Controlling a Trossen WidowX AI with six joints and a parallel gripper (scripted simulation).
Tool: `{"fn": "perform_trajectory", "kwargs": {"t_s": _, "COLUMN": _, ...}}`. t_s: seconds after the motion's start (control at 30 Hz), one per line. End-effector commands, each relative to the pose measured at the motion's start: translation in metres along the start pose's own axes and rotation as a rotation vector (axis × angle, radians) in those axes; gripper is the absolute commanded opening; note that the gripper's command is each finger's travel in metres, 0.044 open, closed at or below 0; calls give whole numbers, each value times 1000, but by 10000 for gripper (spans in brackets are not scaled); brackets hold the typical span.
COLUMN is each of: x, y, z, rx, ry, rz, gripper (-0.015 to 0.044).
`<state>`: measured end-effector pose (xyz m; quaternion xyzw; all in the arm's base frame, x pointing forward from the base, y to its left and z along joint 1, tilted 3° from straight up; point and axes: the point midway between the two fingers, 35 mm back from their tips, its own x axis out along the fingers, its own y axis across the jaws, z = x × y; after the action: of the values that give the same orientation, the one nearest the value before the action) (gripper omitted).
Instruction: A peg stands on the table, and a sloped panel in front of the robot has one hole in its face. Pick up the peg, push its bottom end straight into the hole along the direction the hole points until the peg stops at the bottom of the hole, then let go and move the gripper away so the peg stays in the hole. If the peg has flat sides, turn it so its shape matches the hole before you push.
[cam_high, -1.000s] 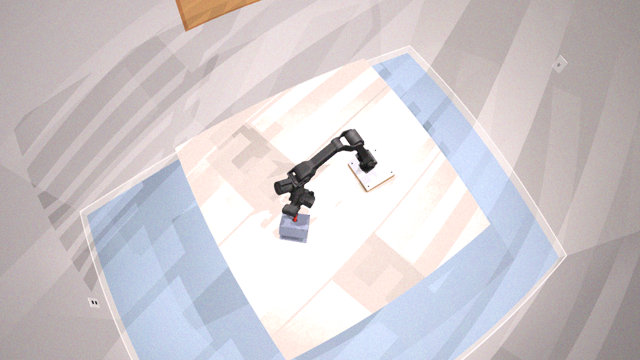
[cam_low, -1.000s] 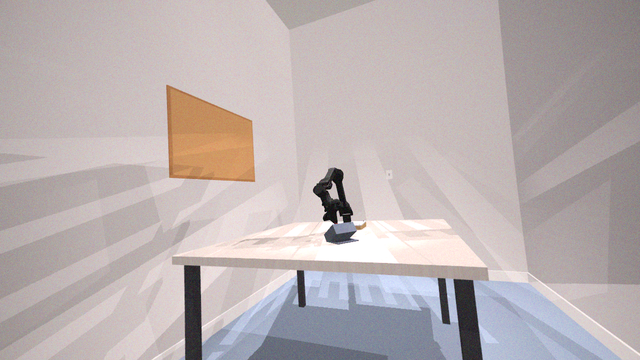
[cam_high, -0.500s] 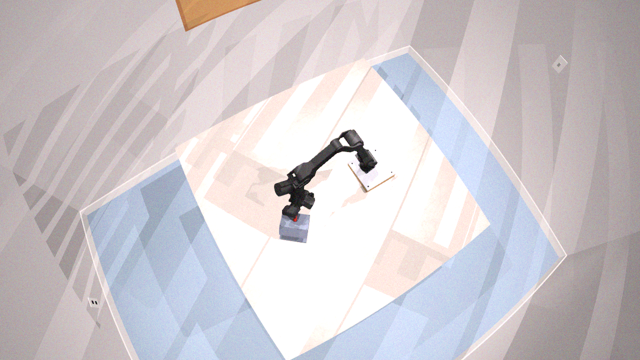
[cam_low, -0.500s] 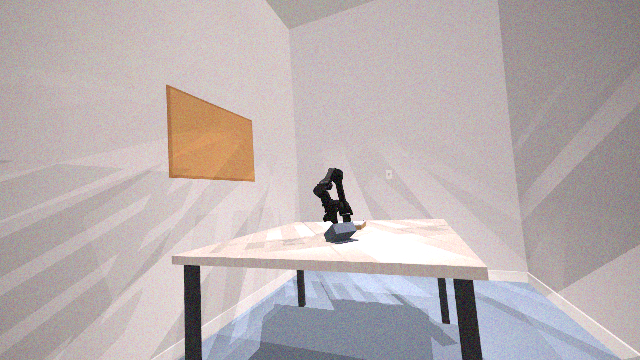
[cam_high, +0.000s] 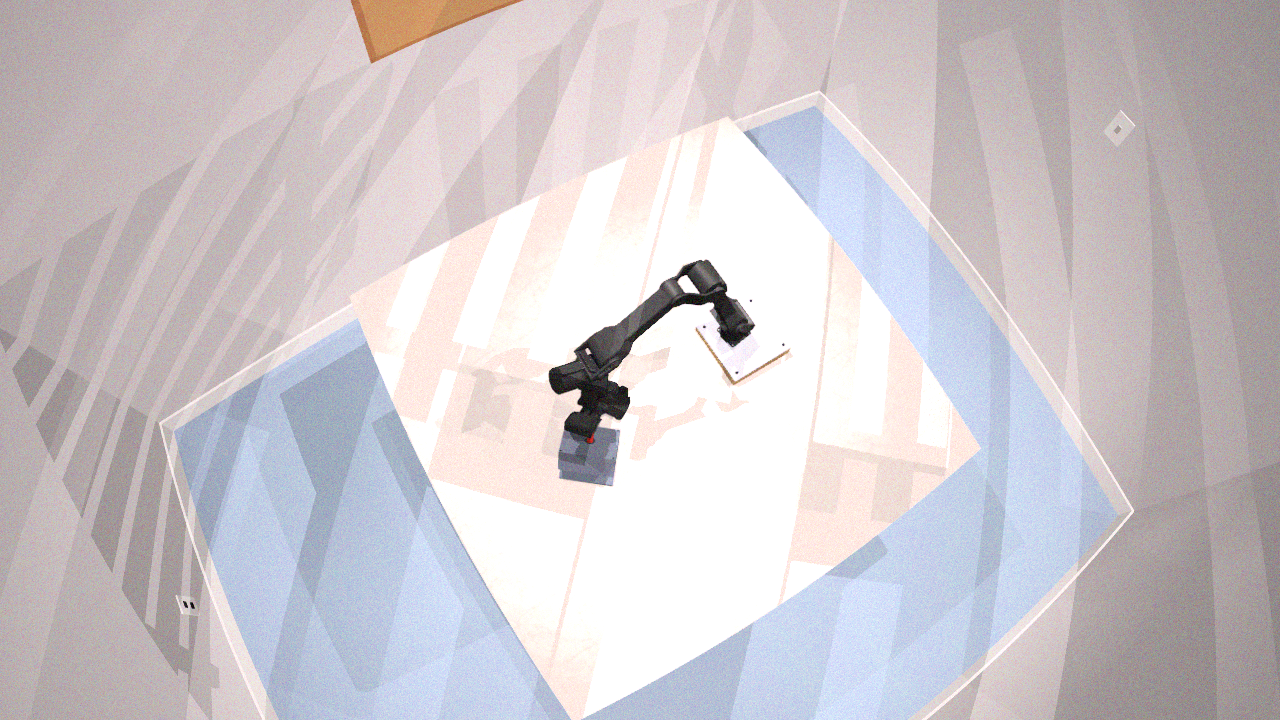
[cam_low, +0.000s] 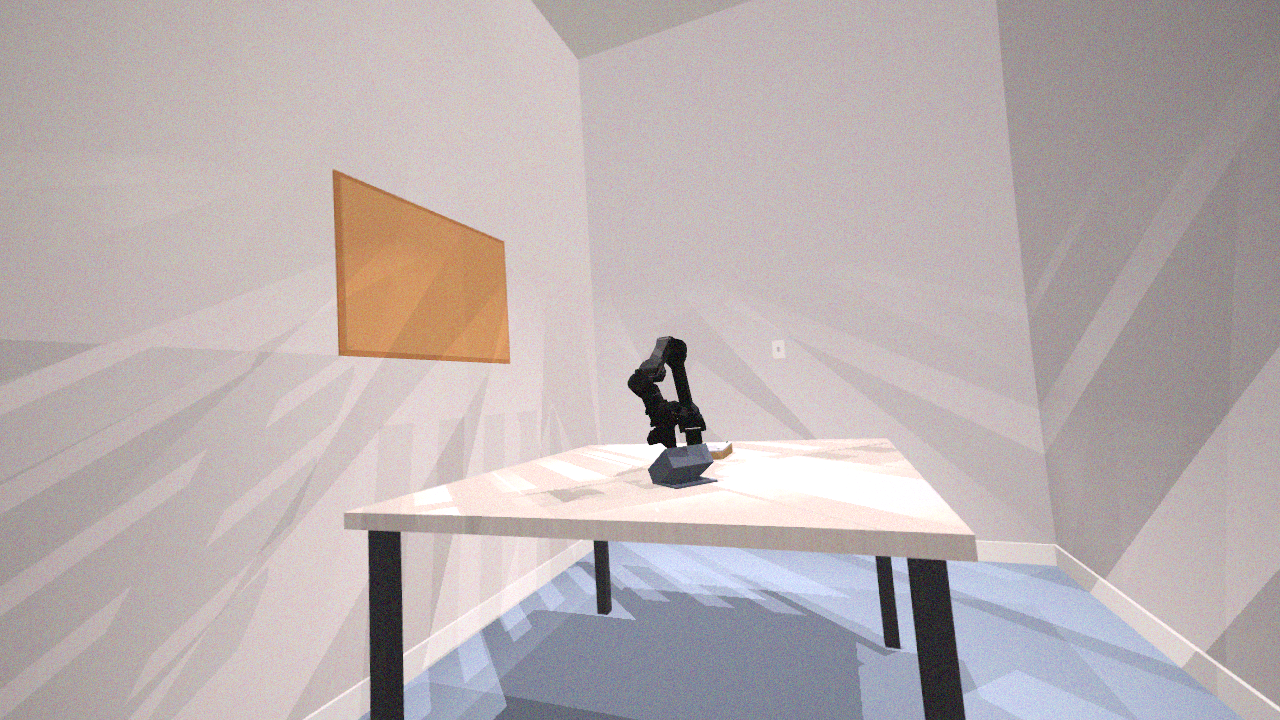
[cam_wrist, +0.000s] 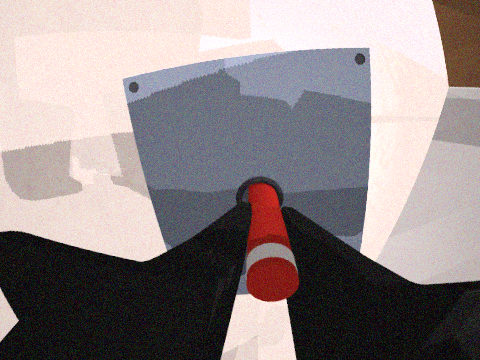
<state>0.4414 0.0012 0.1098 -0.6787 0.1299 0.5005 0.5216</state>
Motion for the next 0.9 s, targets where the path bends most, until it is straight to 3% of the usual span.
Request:
{"fn": "perform_trajectory", "kwargs": {"t_s": 0.0, "x": 0, "y": 0, "z": 0, "rx": 0, "ry": 0, "rz": 0, "gripper": 0}}
{"fn": "perform_trajectory", "kwargs": {"t_s": 0.03, "x": 0, "y": 0, "z": 0, "rx": 0, "ry": 0, "rz": 0, "gripper": 0}}
{"fn": "perform_trajectory", "kwargs": {"t_s": 0.6, "x": -7, "y": 0, "z": -1, "rx": 1, "ry": 0, "rz": 1, "gripper": 440}}
{"fn": "perform_trajectory", "kwargs": {"t_s": 0.87, "x": -28, "y": -1, "z": -3, "rx": 3, "ry": 0, "rz": 5, "gripper": 440}}
